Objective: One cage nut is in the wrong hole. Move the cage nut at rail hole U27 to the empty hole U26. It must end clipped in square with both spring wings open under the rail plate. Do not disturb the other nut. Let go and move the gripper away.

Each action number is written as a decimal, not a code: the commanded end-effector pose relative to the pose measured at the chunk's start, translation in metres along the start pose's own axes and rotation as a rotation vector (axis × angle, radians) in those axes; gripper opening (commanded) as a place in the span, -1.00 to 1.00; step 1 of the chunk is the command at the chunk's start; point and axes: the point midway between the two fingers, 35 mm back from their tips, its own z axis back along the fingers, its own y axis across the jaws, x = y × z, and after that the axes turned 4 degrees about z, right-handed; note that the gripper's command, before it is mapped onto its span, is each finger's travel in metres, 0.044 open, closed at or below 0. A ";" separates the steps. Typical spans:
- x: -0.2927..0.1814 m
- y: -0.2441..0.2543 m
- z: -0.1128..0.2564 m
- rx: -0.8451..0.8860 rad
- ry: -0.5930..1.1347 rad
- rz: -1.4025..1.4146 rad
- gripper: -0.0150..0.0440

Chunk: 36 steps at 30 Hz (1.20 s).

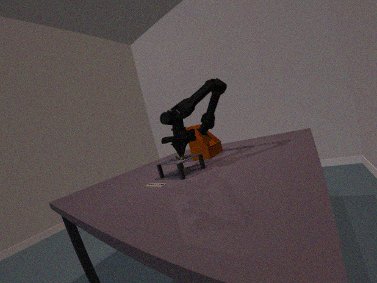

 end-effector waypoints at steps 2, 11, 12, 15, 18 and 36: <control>0.000 0.000 0.001 -0.012 0.004 -0.001 -0.40; 0.000 0.001 0.001 -0.023 0.005 -0.001 -0.40; 0.000 0.001 0.001 -0.023 0.005 -0.001 -0.40; 0.000 0.001 0.001 -0.026 0.005 -0.001 -0.40; 0.000 0.001 0.001 -0.031 0.005 -0.001 -0.40; 0.001 0.002 0.001 -0.055 0.007 -0.001 -0.40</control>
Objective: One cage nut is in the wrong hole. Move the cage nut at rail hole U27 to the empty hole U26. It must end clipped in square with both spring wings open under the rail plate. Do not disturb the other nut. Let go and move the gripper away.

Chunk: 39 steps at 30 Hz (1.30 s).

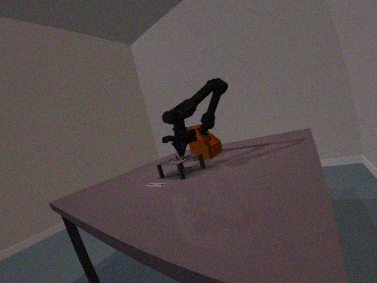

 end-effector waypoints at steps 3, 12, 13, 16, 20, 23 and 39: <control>0.000 0.000 0.001 -0.014 0.003 -0.001 -0.40; 0.001 0.001 0.001 -0.029 0.004 -0.001 -0.40; 0.001 0.001 0.001 -0.030 0.004 -0.001 -0.40; 0.001 0.001 0.001 -0.030 0.004 -0.001 -0.40; 0.001 0.001 0.001 -0.034 0.005 -0.001 -0.40; 0.001 0.001 0.001 -0.039 0.005 -0.001 -0.40; 0.001 0.001 0.001 -0.047 0.006 -0.001 -0.40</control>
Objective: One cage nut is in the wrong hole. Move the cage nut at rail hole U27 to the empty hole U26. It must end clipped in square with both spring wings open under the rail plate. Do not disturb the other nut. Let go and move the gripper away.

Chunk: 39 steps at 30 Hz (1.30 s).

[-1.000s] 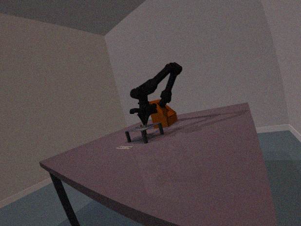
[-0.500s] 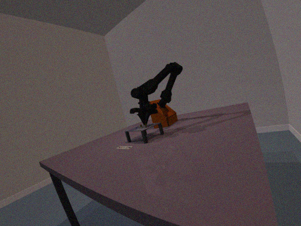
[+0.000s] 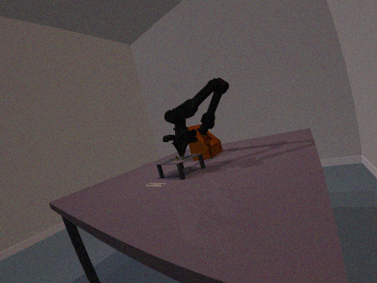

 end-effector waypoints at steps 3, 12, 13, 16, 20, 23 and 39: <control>0.000 -0.001 0.000 -0.004 0.002 -0.001 -0.40; 0.000 -0.001 0.000 -0.004 0.002 -0.001 -0.40; 0.000 -0.001 0.000 -0.004 0.002 -0.001 -0.40; -0.001 -0.001 0.000 -0.004 0.002 -0.001 -0.40; -0.001 -0.001 0.000 -0.006 0.002 -0.001 -0.40; -0.001 -0.001 0.000 -0.010 0.003 -0.001 -0.40; -0.001 -0.001 0.000 -0.022 0.004 -0.001 -0.40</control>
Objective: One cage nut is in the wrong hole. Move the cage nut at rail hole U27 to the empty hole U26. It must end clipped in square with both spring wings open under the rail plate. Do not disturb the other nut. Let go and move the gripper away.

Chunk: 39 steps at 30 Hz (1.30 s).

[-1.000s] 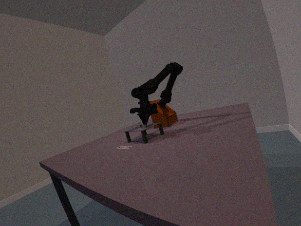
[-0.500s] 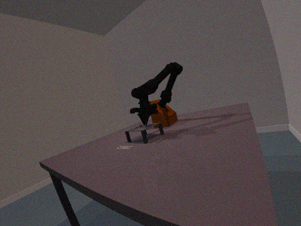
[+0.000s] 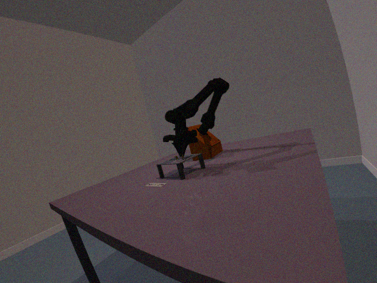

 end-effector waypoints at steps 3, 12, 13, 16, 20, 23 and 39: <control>0.000 -0.001 0.001 -0.006 0.003 0.000 -0.40; 0.000 -0.001 0.001 -0.013 0.004 0.000 -0.40; 0.000 -0.001 0.001 -0.014 0.004 0.000 -0.40; 0.000 -0.001 0.001 -0.015 0.005 0.000 -0.40; 0.000 -0.001 0.001 -0.015 0.005 0.000 -0.40; 0.000 -0.001 0.001 -0.017 0.005 0.000 -0.40; 0.001 0.000 0.001 -0.041 0.007 0.000 -0.40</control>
